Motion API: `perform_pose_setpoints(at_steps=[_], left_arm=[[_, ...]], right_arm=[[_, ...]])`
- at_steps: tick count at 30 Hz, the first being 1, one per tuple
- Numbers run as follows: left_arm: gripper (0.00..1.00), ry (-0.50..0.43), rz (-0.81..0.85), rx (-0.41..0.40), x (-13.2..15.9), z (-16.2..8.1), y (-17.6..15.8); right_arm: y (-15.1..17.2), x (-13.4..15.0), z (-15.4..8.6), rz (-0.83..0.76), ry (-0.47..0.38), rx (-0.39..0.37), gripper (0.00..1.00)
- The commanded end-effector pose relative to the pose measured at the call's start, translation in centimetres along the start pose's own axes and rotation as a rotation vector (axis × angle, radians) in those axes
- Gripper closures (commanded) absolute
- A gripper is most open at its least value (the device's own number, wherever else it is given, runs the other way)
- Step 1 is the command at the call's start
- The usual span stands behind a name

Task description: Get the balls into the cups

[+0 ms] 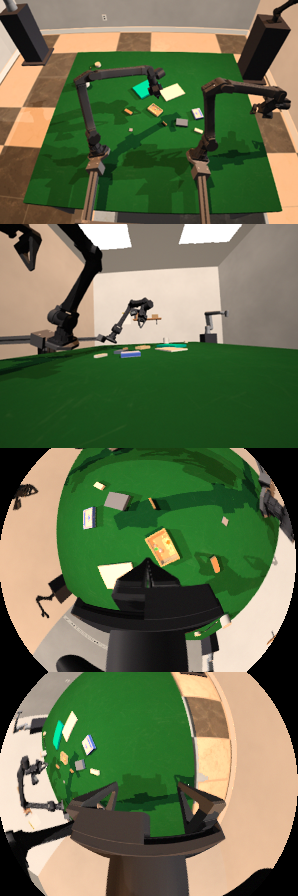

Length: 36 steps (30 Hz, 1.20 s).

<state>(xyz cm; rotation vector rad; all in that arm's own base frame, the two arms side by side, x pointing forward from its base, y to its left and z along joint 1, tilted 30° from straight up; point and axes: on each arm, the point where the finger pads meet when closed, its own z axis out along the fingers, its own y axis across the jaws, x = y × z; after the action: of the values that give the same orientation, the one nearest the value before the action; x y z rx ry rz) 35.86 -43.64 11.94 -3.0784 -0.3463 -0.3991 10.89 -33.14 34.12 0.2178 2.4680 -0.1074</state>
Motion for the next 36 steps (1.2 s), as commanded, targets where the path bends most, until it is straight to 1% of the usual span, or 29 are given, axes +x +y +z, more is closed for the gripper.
perform_pose_setpoints(at_steps=[1,17,18,26,36], left_arm=[[1.0,0.004,0.001,-0.011,0.01,-0.52,0.28],[1.0,0.004,0.001,-0.011,0.01,-0.52,0.28],[0.0,0.004,0.001,-0.011,0.01,-0.52,0.28],[0.0,0.006,-0.008,-0.017,0.06,-0.68,0.34],[0.0,0.014,-0.054,-0.05,0.3,-1.46,0.63]], right_arm=[[-0.02,-0.18,-0.3,-0.005,-0.002,0.008,0.0],[-0.02,-0.18,-0.3,-0.005,-0.002,0.008,0.0],[-0.37,-0.8,-0.99,-0.018,-0.007,0.025,0.0],[-0.37,-0.8,-0.99,-0.018,-0.007,0.025,0.0],[-0.37,-0.8,-0.99,-0.018,-0.007,0.025,0.0]])
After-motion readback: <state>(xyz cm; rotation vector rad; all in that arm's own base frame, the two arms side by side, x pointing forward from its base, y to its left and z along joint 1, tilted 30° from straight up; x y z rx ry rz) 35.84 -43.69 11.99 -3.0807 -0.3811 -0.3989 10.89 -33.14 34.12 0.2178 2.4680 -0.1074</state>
